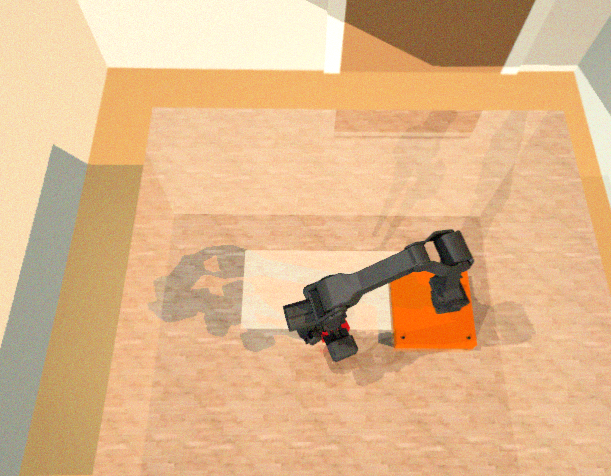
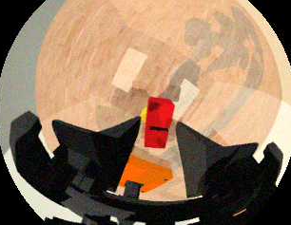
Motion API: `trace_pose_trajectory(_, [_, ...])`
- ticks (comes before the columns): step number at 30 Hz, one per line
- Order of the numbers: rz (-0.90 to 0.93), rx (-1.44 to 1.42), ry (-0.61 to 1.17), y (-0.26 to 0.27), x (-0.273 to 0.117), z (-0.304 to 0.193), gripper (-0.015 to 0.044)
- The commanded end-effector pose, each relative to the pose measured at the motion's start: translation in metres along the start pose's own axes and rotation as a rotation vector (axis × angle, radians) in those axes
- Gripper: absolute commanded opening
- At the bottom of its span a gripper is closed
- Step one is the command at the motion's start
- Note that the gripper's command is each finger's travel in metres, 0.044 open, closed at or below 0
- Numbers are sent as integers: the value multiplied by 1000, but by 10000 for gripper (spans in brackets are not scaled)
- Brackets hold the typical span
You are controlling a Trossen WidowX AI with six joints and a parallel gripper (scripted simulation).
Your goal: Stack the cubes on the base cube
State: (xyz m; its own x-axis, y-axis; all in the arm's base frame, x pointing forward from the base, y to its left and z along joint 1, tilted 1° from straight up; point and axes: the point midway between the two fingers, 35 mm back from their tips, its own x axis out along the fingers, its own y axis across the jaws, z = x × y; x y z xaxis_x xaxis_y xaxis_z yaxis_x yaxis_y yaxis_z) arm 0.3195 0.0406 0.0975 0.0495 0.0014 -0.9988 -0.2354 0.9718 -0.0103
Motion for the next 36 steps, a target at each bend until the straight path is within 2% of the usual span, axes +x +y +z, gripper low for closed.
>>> trace_pose_trajectory(1, [-1, 0, -8, 0, -8, 2, 205])
trace_pose_trajectory(32, [-1, 0, -8, 0, -41, 2, 205])
trace_pose_trajectory(36, [2, 0, -2, 21, -39, 1, 310])
